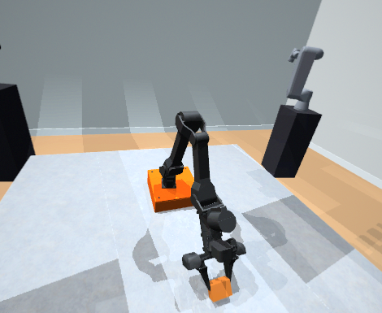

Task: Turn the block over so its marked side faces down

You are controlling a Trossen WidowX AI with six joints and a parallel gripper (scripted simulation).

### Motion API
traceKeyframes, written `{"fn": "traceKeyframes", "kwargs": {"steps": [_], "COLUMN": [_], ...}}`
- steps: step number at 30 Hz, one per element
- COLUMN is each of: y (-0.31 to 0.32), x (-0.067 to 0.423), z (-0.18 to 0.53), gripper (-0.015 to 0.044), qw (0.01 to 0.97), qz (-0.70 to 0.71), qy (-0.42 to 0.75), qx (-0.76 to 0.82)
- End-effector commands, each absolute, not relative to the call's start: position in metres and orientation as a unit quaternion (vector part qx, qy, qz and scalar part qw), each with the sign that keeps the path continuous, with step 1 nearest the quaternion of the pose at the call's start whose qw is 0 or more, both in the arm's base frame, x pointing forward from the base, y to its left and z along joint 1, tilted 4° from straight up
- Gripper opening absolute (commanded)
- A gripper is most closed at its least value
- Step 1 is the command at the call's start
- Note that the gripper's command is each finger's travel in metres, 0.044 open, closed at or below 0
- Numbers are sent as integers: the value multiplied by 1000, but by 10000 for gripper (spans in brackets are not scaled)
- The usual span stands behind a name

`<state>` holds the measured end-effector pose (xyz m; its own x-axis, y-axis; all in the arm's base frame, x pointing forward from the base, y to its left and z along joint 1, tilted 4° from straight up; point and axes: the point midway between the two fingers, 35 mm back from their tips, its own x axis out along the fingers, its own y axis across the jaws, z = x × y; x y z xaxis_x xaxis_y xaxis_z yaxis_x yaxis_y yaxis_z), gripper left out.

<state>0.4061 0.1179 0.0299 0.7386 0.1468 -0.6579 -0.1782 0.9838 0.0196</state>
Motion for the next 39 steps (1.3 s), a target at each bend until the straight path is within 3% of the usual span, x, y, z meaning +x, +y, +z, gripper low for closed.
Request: {"fn": "traceKeyframes", "kwargs": {"steps": [1, 23, 39], "y": [119, 111, 110], "x": [404, 389, 388], "z": [20, 13, 17], "gripper": [0, 0, 0], "qw": [941, 981, 983], "qz": [89, 87, 87], "qy": [327, 174, 159], "qx": [-18, -10, -9]}}
